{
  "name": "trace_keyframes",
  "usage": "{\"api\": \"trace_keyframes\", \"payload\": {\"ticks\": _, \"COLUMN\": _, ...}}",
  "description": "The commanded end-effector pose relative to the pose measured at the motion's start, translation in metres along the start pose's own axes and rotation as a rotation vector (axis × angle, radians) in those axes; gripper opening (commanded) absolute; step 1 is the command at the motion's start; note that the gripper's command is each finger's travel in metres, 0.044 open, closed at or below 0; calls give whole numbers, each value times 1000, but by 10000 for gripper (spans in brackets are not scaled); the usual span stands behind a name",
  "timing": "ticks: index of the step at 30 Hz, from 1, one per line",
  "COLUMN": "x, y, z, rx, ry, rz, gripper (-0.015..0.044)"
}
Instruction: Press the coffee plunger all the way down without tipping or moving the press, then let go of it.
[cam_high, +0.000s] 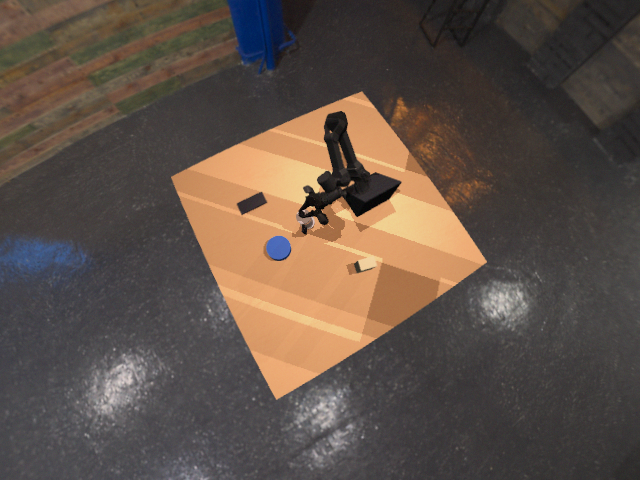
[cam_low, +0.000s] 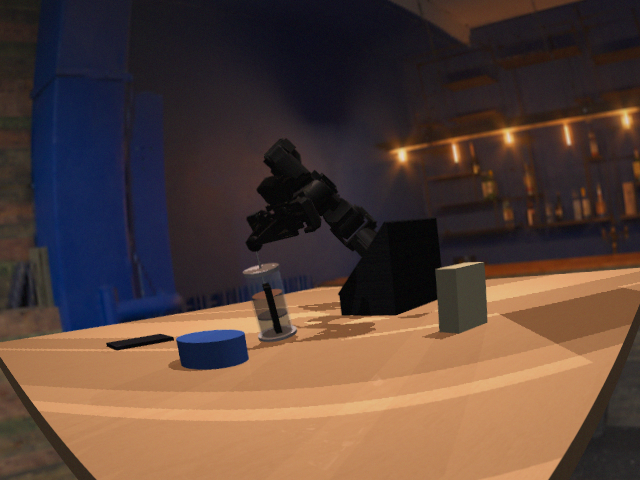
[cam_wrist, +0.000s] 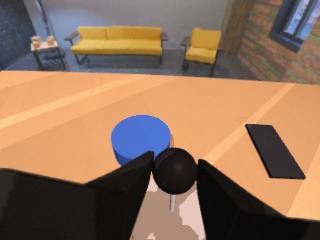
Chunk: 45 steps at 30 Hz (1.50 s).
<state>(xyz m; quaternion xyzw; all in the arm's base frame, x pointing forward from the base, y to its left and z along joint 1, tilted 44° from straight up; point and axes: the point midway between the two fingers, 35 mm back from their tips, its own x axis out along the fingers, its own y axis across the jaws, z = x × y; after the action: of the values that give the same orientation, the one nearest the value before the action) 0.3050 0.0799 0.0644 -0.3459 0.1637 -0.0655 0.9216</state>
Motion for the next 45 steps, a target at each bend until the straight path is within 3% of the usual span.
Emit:
{"api": "trace_keyframes", "payload": {"ticks": 1, "x": 6, "y": -2, "z": -20, "rx": -41, "ry": 58, "rz": -11, "gripper": 115}}
{"api": "trace_keyframes", "payload": {"ticks": 45, "x": 16, "y": 4, "z": -12, "rx": -41, "ry": 58, "rz": -12, "gripper": 115}}
